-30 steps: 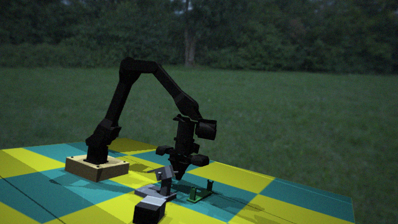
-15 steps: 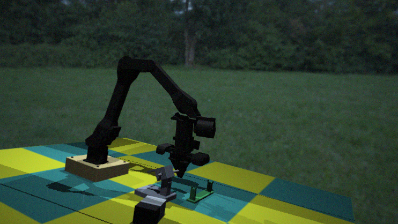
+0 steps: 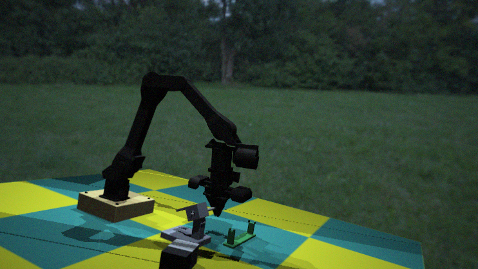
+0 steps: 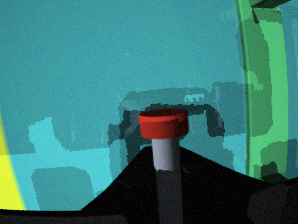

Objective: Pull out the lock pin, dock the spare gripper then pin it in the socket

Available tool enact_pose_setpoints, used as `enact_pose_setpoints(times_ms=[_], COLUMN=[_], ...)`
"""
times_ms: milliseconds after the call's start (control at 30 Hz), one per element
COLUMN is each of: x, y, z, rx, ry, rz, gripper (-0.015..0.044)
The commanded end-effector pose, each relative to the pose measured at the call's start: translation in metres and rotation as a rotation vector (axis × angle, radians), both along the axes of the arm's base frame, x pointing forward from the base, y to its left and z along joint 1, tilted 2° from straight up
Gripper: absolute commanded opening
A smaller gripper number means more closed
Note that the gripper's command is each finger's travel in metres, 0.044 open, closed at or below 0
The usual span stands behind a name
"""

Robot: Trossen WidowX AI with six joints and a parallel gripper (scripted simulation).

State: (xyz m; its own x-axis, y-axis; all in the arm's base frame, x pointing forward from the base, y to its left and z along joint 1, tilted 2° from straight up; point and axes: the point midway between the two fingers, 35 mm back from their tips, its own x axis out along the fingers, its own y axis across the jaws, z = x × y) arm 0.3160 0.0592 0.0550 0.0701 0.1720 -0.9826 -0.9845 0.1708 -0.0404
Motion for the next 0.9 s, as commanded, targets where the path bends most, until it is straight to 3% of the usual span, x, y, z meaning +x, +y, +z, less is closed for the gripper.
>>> enact_pose_setpoints(times_ms=[0,867], x=[0.001,0.005], y=[0.003,0.021], z=[0.002,0.005], rx=[0.010,0.008], ry=[-0.001,-0.003], rz=[-0.002,-0.004], gripper=[0.0000,0.0000])
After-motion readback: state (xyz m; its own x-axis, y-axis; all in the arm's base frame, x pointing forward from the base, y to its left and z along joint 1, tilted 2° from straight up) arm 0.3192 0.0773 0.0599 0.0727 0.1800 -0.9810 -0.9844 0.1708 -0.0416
